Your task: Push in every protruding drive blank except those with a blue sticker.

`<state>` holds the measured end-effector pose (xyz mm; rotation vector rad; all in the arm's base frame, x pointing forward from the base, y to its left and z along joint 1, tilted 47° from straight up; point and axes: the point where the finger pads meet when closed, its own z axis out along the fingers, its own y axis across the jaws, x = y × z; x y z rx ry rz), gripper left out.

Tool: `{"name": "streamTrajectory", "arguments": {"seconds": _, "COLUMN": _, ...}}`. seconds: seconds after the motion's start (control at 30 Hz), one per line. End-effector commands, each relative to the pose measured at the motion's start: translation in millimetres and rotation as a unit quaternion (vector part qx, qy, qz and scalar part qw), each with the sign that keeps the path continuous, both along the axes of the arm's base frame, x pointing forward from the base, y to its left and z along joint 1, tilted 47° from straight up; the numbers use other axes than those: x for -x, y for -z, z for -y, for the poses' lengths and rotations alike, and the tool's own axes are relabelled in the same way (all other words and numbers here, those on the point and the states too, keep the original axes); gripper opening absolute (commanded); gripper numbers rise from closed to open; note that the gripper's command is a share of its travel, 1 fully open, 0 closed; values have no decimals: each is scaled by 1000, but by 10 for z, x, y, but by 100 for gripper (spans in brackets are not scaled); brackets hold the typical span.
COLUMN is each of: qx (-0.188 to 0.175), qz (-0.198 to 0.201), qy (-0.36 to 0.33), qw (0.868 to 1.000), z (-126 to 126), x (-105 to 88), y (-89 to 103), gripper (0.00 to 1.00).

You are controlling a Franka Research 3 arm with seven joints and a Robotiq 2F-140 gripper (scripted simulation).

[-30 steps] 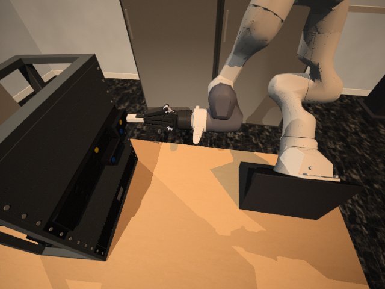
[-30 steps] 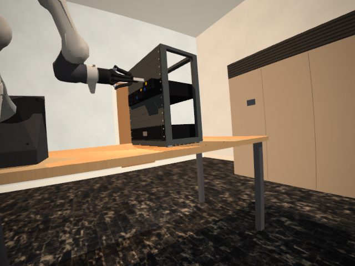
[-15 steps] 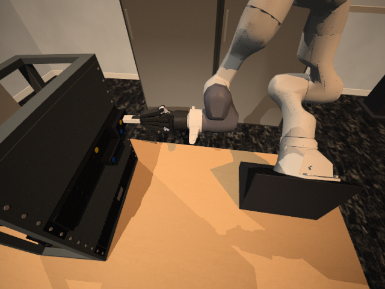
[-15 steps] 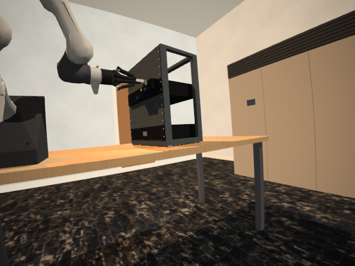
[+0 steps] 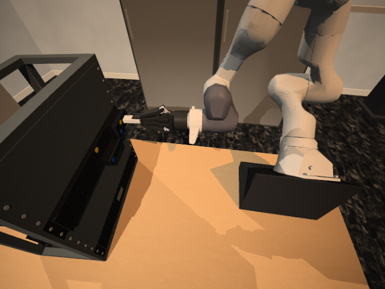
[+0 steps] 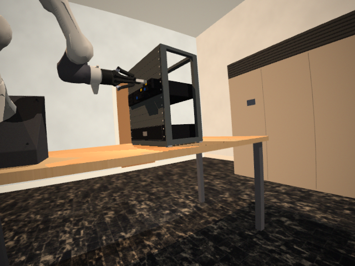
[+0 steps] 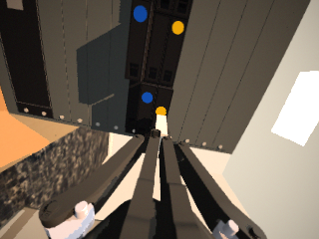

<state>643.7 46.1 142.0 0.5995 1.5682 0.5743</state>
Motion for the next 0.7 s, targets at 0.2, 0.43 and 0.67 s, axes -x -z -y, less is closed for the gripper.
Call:
{"name": "streamTrajectory", "arguments": {"seconds": 0.2, "qx": -6, "qz": -2, "qy": -2, "qw": 1000, "z": -21, "x": -6, "y": 2, "gripper": 0}}
{"name": "streamTrajectory", "arguments": {"seconds": 0.43, "qx": -6, "qz": -2, "qy": -2, "qw": 1000, "z": -32, "x": -16, "y": 29, "gripper": 0}}
{"name": "streamTrajectory", "arguments": {"seconds": 0.67, "qx": -6, "qz": -2, "qy": -2, "qw": 1000, "z": -39, "x": -22, "y": 48, "gripper": 0}}
